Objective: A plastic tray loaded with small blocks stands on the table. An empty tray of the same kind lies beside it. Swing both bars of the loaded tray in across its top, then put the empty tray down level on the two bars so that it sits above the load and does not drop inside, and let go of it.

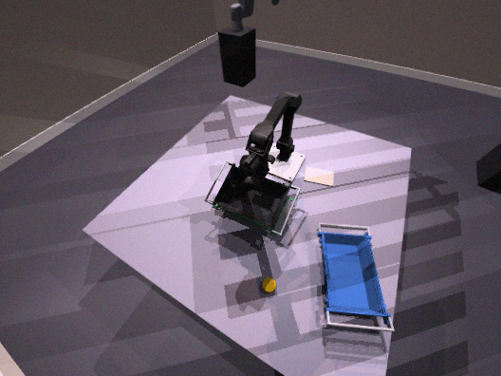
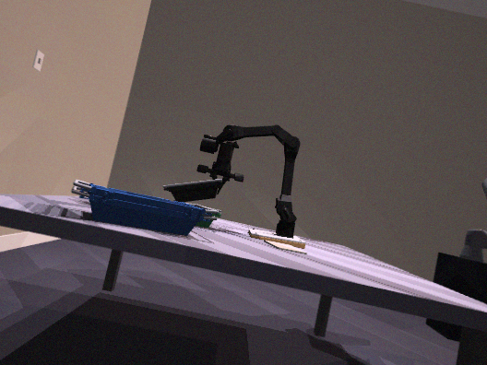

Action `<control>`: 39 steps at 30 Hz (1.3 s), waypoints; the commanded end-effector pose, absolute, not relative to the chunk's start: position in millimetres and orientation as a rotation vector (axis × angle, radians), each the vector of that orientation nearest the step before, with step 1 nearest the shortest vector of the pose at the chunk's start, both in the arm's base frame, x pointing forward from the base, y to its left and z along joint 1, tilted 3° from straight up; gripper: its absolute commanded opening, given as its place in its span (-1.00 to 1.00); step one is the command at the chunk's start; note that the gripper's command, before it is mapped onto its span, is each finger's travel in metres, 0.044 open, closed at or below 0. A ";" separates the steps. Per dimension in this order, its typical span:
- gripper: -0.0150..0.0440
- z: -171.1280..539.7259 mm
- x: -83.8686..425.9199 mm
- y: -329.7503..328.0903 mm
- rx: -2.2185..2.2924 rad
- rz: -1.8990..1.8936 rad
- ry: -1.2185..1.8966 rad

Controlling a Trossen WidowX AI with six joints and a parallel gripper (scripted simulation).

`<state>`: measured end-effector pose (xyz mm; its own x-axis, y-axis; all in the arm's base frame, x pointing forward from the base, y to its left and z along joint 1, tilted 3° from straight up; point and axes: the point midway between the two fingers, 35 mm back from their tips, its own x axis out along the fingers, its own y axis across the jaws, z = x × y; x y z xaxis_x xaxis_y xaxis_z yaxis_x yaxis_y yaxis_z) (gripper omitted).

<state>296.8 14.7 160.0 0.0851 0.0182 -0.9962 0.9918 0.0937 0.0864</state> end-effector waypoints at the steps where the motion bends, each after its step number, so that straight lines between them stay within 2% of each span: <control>1: -0.49 156.2 294.5 14.4 1.186 -1.078 1.204; 39: -0.49 129.9 286.3 14.0 1.186 -1.078 1.204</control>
<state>288.0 14.2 135.7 0.0908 0.0180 -0.9957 0.9914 0.0932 0.0921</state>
